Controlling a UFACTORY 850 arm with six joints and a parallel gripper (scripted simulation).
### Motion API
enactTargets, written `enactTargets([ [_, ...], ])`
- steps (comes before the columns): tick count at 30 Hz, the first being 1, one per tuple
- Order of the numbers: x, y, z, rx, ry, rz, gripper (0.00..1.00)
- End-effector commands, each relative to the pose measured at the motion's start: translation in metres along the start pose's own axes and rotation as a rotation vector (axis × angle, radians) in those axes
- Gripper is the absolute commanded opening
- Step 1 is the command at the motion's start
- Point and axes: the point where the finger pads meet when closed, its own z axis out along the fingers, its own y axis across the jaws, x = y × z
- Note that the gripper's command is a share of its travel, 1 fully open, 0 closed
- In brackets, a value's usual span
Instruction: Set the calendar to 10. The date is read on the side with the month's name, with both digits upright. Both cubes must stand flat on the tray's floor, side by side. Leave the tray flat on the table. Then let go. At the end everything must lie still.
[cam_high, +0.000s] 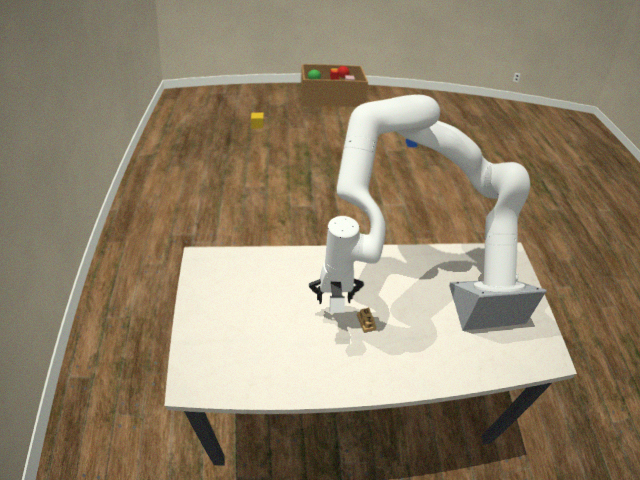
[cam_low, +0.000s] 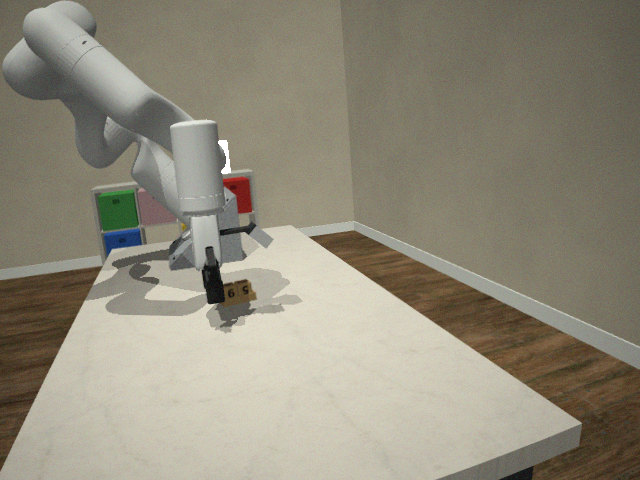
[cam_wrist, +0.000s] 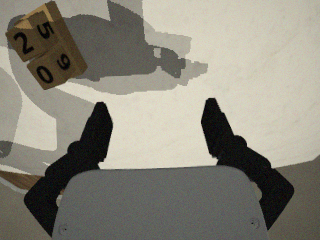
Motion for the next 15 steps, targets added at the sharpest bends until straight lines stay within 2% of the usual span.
enactTargets([
  [1, 0.0, 0.0006, -0.0009, -0.001, 0.0, -0.009, 1.0],
  [10, -0.0017, 0.0003, -0.0009, -0.001, 0.0, -0.234, 1.0],
  [15, -0.002, 0.0002, -0.0009, -0.001, 0.0, -0.271, 1.0],
])
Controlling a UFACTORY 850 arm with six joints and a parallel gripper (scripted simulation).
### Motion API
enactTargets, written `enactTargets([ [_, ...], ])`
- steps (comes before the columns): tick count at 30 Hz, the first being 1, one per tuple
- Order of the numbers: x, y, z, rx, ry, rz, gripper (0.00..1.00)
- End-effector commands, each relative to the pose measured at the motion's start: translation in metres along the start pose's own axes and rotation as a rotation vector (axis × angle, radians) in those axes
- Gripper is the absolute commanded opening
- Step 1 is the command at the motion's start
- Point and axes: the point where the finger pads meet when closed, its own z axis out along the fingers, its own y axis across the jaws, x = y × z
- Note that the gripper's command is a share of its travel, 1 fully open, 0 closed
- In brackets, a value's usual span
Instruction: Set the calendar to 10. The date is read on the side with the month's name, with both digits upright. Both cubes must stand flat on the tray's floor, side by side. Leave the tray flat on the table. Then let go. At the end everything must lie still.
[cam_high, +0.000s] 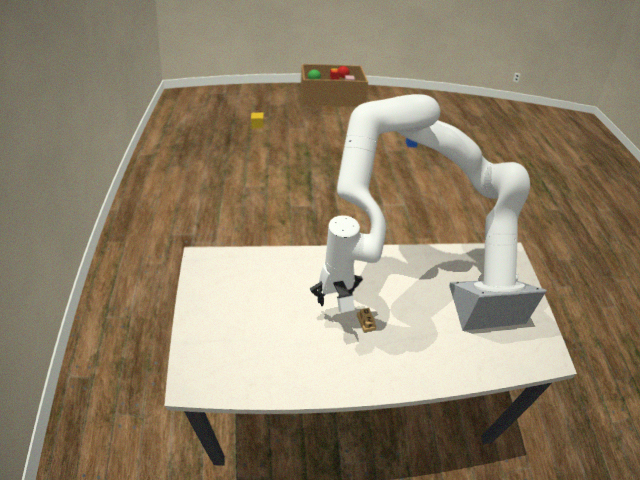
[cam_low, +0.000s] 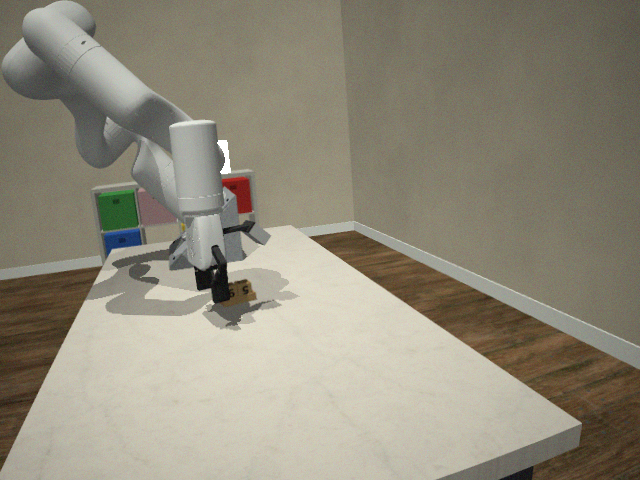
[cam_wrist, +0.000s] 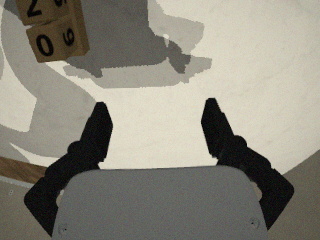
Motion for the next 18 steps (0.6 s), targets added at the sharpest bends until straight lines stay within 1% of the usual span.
enactTargets([
  [1, -0.0004, 0.0007, -0.0008, 0.001, 0.002, -0.035, 1.0],
  [7, -0.0018, 0.0, -0.0008, 0.001, 0.002, -0.242, 1.0],
  [14, -0.0021, -0.0001, -0.0008, 0.001, 0.002, -0.279, 1.0],
  [18, -0.0029, -0.0005, -0.0008, 0.001, 0.002, -0.4, 1.0],
])
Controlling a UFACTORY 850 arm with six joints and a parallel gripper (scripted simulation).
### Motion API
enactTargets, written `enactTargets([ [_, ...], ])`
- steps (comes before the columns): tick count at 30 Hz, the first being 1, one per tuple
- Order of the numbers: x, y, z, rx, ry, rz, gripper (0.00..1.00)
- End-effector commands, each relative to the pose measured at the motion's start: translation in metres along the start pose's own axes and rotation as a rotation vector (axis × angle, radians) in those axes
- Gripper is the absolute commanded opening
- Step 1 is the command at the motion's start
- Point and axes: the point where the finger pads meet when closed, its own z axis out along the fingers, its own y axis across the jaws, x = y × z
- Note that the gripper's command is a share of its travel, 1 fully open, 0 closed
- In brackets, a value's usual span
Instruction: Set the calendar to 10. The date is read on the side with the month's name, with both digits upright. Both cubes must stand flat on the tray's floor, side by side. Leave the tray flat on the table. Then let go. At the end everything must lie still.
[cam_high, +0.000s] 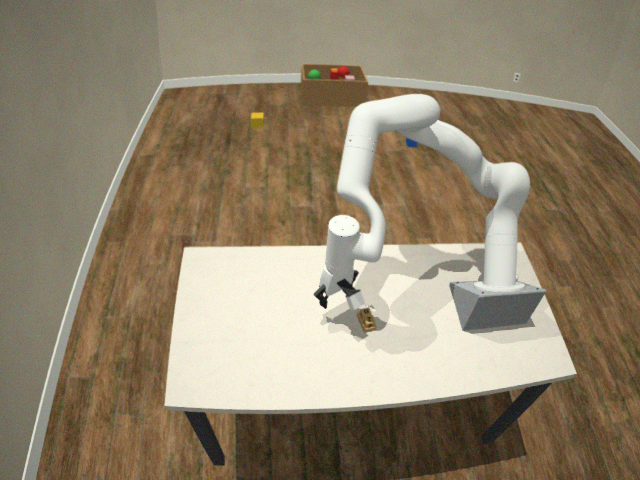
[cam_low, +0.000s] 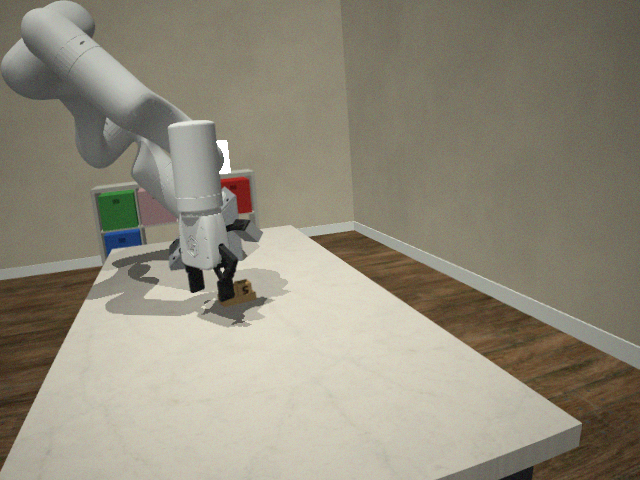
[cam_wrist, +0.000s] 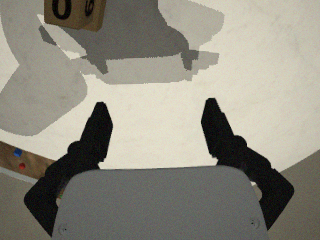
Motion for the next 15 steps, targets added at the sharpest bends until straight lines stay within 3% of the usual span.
enactTargets([
  [1, -0.0011, 0.0, -0.0008, 0.0, 0.001, -0.129, 1.0],
  [11, -0.0018, -0.0006, -0.0008, 0.0, 0.001, -0.247, 1.0],
  [15, -0.0026, -0.0014, -0.0008, -0.001, 0.0, -0.391, 1.0],
])
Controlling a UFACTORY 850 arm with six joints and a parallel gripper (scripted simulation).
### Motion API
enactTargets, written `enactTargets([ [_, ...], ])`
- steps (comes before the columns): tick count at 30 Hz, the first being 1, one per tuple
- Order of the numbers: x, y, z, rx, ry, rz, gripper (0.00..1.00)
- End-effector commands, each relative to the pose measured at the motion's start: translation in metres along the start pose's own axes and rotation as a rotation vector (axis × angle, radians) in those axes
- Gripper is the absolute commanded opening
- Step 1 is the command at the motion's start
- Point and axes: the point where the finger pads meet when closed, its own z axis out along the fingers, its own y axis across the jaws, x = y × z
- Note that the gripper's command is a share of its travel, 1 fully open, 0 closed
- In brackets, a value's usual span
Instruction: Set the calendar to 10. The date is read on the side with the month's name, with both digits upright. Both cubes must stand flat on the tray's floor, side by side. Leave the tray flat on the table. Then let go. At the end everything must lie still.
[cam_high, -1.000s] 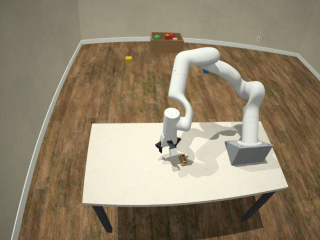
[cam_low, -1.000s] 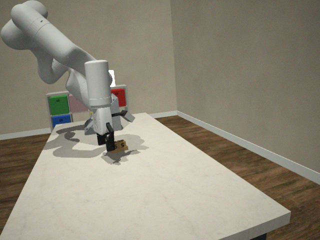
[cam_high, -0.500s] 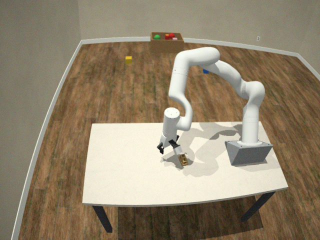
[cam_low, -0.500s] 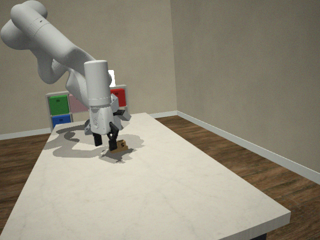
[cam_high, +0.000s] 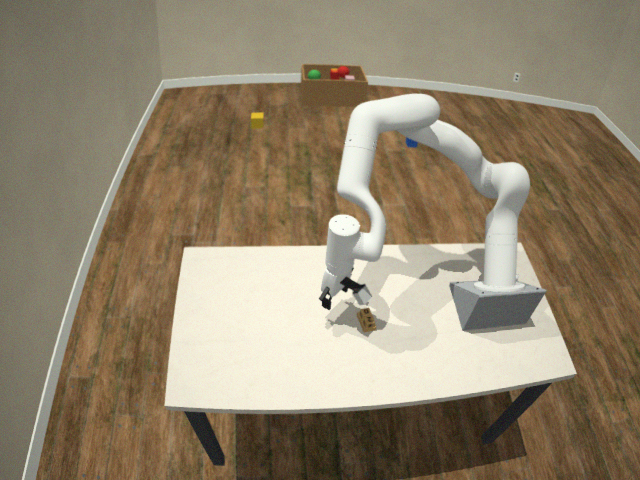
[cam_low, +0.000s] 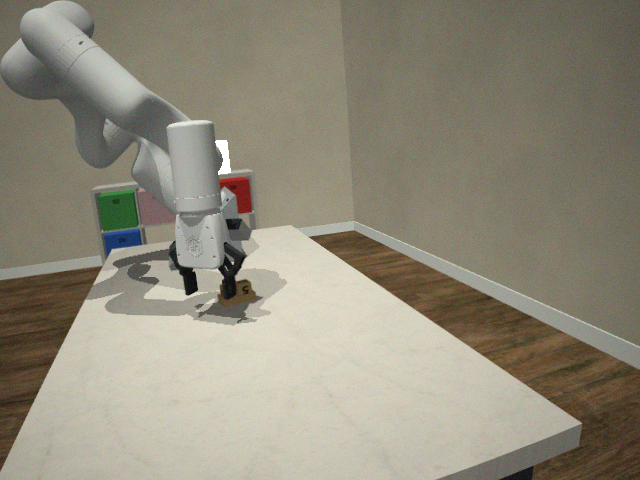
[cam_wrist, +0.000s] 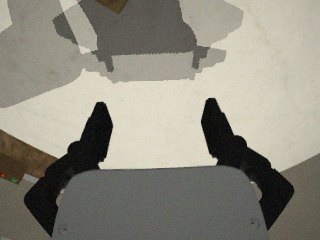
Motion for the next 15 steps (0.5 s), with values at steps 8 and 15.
enactTargets([
  [8, -0.0014, -0.0009, -0.0008, 0.0, 0.001, -0.222, 1.0],
  [15, -0.0021, -0.0021, -0.0008, 0.0, 0.001, -0.402, 1.0],
])
